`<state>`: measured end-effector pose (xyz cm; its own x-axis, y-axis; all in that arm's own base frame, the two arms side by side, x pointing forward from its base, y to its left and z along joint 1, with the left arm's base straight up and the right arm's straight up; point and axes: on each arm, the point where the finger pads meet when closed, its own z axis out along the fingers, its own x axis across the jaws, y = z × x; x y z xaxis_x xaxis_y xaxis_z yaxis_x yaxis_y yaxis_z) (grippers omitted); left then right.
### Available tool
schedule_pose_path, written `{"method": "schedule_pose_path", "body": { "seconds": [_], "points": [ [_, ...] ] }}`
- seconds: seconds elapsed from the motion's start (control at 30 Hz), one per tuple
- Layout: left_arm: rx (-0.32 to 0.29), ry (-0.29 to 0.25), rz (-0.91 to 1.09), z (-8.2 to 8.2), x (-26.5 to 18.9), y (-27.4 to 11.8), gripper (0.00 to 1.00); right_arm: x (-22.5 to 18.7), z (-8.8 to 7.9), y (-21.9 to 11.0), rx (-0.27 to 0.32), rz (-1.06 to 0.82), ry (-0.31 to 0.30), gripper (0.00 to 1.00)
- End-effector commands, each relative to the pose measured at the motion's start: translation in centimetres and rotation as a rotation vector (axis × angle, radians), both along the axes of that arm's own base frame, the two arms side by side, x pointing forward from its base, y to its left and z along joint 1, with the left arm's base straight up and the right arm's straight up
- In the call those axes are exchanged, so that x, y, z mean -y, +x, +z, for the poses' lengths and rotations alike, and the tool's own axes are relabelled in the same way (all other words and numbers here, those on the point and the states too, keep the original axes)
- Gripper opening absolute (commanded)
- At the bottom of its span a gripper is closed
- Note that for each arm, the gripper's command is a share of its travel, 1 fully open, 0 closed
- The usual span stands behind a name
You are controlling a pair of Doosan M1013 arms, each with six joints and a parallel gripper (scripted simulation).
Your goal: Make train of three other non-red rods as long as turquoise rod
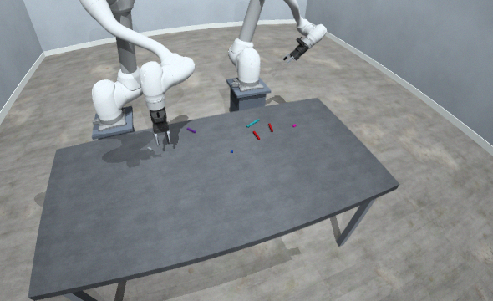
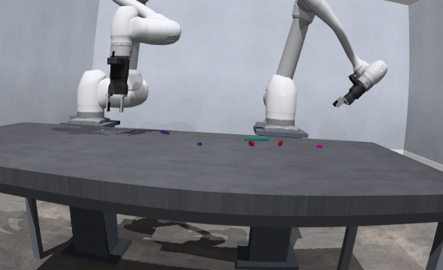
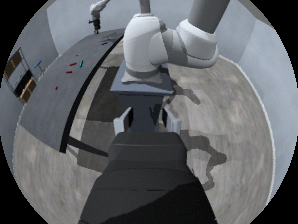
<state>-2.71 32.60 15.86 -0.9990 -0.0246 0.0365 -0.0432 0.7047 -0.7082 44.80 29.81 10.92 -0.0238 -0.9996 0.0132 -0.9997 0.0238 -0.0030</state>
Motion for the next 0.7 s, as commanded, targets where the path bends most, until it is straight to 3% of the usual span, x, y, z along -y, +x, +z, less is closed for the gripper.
{"method": "schedule_pose_path", "body": {
  "seconds": [0.0, 0.33, 0.67],
  "points": [
    [-0.001, 0.003, 0.002, 0.0, 0.3, -0.2, 1.00, 1.4, 0.0, -0.6, -0.001, 0.085, 0.018, 1.00],
    [-0.001, 0.003, 0.002, 0.0, 0.3, -0.2, 1.00, 7.4, -1.9, -7.0, -0.002, 0.520, 0.016, 1.00],
    [-0.001, 0.003, 0.002, 0.0, 0.3, -0.2, 1.00, 8.1, -2.1, -7.9, -0.005, 0.580, 0.015, 1.00]
  ]
}}
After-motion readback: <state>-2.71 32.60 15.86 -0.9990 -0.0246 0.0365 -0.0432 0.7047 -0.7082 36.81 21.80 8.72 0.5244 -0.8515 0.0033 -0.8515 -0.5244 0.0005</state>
